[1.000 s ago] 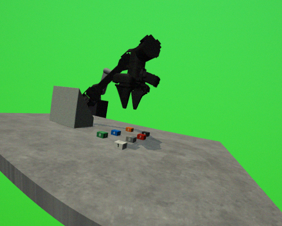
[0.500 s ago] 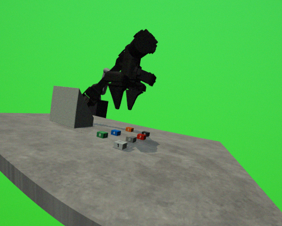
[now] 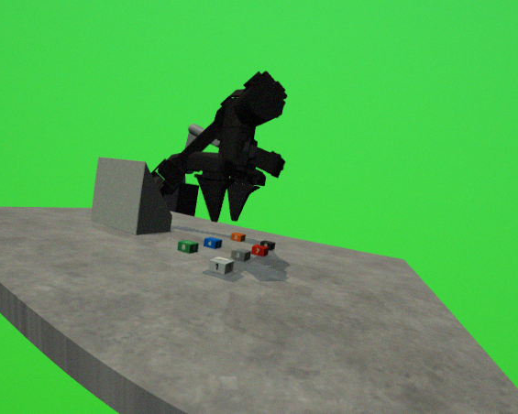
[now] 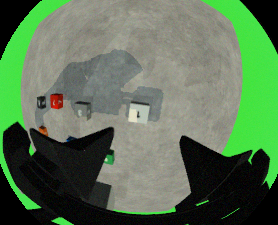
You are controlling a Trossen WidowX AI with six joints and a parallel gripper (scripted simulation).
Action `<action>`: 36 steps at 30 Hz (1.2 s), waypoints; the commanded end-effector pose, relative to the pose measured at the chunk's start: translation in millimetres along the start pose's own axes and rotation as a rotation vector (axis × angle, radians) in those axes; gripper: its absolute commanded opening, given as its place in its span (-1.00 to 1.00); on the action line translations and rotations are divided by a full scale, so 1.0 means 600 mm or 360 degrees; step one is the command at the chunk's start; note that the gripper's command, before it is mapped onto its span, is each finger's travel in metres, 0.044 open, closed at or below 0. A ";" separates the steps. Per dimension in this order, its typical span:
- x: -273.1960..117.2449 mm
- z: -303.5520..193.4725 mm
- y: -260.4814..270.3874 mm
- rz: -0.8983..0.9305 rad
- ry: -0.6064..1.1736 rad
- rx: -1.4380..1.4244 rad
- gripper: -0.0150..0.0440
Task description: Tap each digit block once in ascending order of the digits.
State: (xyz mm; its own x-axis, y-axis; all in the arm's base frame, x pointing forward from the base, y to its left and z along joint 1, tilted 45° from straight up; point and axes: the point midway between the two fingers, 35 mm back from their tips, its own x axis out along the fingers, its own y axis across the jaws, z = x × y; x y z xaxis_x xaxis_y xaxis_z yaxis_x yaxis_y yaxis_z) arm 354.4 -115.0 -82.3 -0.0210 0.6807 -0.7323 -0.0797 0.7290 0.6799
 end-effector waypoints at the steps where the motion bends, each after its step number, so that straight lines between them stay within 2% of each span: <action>1: 0.075 -0.009 0.011 0.0033 0.0032 0.0010 0.15; 8: 0.075 -0.009 0.011 0.0033 0.0032 0.0010 -0.42; 20: 0.076 -0.009 0.011 0.0033 0.0032 0.0010 -0.42; 36: 0.119 -0.009 0.013 0.0035 0.0031 0.0010 -0.42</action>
State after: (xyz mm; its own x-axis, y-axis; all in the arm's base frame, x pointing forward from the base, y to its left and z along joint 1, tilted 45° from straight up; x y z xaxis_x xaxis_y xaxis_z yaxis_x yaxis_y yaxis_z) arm 348.0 -67.0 -125.4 -0.0417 0.6897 -0.7229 -0.0800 0.7189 0.6905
